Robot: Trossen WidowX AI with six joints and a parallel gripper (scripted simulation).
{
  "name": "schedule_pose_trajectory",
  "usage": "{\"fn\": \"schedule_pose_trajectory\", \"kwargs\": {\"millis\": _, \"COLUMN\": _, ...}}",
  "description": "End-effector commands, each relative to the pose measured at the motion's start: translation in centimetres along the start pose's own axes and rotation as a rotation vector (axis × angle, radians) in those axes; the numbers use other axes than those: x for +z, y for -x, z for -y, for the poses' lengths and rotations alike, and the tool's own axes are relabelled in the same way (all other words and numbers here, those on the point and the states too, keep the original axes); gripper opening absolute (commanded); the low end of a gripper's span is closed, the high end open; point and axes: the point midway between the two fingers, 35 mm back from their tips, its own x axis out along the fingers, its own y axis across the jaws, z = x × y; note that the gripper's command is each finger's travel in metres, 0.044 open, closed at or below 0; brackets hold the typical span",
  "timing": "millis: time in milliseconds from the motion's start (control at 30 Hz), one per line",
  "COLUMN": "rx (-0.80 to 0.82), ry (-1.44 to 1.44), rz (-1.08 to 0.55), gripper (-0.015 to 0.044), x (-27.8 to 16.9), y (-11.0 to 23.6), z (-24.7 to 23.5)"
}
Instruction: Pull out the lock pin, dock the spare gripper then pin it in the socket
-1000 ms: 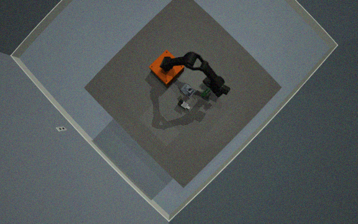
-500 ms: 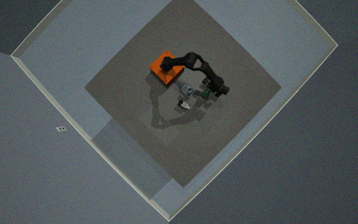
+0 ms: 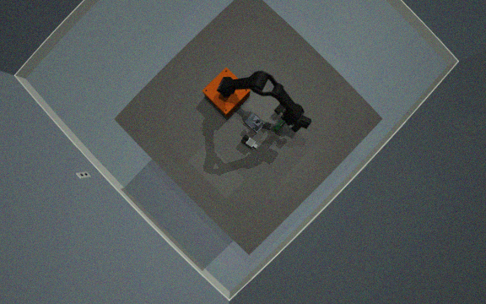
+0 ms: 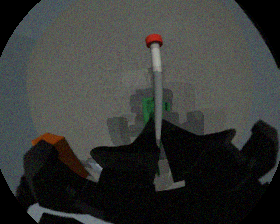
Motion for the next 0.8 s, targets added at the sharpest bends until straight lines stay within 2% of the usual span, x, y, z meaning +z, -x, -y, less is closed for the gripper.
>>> {"fn": "schedule_pose_trajectory", "kwargs": {"millis": 0, "rx": -0.003, "ry": 0.0, "rz": -0.001, "gripper": 0.0, "x": 0.1, "y": 0.7, "z": 0.1}}
{"fn": "schedule_pose_trajectory", "kwargs": {"millis": 533, "rx": 0.033, "ry": -0.006, "rz": -0.012, "gripper": 0.0, "x": 0.2, "y": 2.8, "z": -0.8}}
{"fn": "schedule_pose_trajectory", "kwargs": {"millis": 767, "rx": 0.047, "ry": -0.009, "rz": -0.017, "gripper": 0.0, "x": 0.0, "y": 2.4, "z": -1.1}}
